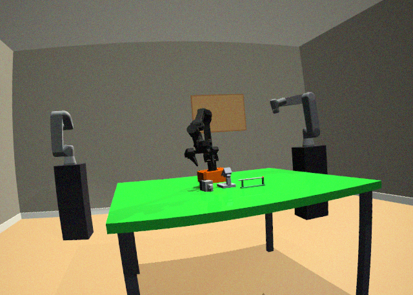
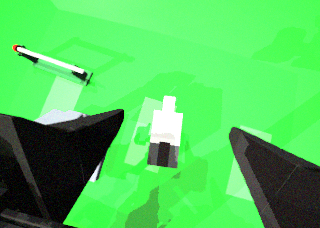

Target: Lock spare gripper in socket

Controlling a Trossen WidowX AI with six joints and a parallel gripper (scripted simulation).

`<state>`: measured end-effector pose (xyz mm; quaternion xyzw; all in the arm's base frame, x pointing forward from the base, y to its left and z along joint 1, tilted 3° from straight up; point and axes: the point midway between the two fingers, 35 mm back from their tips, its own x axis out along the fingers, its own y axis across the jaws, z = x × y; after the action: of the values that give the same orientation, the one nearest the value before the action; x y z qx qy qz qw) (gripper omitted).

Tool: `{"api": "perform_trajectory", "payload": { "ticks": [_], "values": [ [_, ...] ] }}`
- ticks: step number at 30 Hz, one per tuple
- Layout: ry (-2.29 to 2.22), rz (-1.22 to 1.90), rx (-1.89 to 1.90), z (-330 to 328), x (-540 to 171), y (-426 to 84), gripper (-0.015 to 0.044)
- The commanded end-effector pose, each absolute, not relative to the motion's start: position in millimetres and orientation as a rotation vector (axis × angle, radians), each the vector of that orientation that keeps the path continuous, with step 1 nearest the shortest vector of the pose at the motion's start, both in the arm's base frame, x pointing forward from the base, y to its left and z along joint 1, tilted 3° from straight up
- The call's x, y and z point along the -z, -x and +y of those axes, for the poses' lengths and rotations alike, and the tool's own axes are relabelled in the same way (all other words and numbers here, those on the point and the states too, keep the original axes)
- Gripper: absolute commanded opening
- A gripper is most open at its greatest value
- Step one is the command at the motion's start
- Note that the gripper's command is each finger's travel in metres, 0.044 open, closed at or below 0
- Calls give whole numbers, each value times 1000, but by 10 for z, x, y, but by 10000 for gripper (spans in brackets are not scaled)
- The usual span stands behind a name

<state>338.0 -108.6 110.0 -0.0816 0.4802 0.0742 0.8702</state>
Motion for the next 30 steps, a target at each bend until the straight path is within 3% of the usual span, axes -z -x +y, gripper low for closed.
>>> {"api": "perform_trajectory", "payload": {
  "ticks": [1,7,30],
  "values": [
    [174,1015,-172,-1084,-901,-3377,440],
    [185,1020,-182,-1095,-465,-3384,440],
    [185,1021,-182,-1128,-128,-3404,440]
  ]
}}
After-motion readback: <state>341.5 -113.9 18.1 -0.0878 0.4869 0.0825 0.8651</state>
